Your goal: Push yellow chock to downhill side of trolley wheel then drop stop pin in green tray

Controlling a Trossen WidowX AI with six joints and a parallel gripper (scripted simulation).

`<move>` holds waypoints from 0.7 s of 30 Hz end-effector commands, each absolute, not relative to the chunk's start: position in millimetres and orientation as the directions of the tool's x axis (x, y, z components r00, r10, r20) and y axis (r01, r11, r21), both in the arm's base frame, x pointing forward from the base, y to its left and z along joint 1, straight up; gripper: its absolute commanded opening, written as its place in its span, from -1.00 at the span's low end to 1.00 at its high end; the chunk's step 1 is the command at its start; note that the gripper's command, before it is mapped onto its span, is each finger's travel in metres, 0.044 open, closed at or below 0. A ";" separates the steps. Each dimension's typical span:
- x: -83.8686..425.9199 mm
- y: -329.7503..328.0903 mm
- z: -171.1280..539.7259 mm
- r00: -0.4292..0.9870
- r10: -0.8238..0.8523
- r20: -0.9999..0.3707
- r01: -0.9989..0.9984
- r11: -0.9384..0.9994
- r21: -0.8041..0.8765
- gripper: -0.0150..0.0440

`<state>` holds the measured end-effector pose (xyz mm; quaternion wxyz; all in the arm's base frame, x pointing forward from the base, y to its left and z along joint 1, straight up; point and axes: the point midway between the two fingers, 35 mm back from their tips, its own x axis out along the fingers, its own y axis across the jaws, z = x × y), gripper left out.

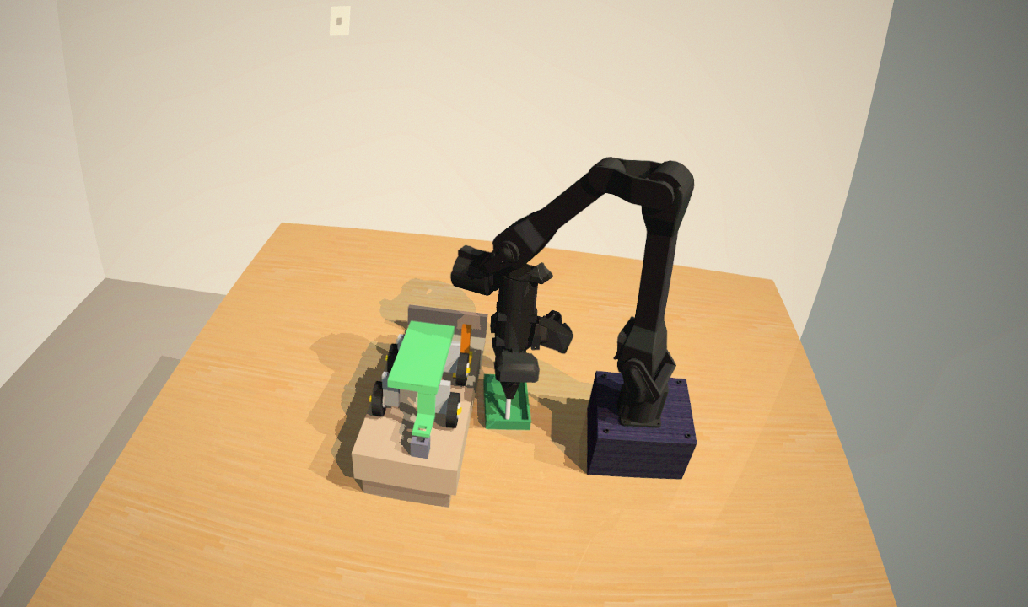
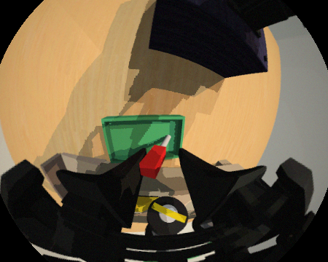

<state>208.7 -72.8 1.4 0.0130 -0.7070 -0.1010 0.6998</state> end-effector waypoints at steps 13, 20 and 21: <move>210.1 -80.7 -2.8 -0.001 0.161 -0.987 0.127 -0.979 -0.160 0.15; 210.8 -83.5 -4.5 -0.001 0.161 -0.987 0.127 -0.979 -0.160 0.15; 210.9 -83.9 -4.7 -0.001 0.161 -0.987 0.127 -0.979 -0.160 0.15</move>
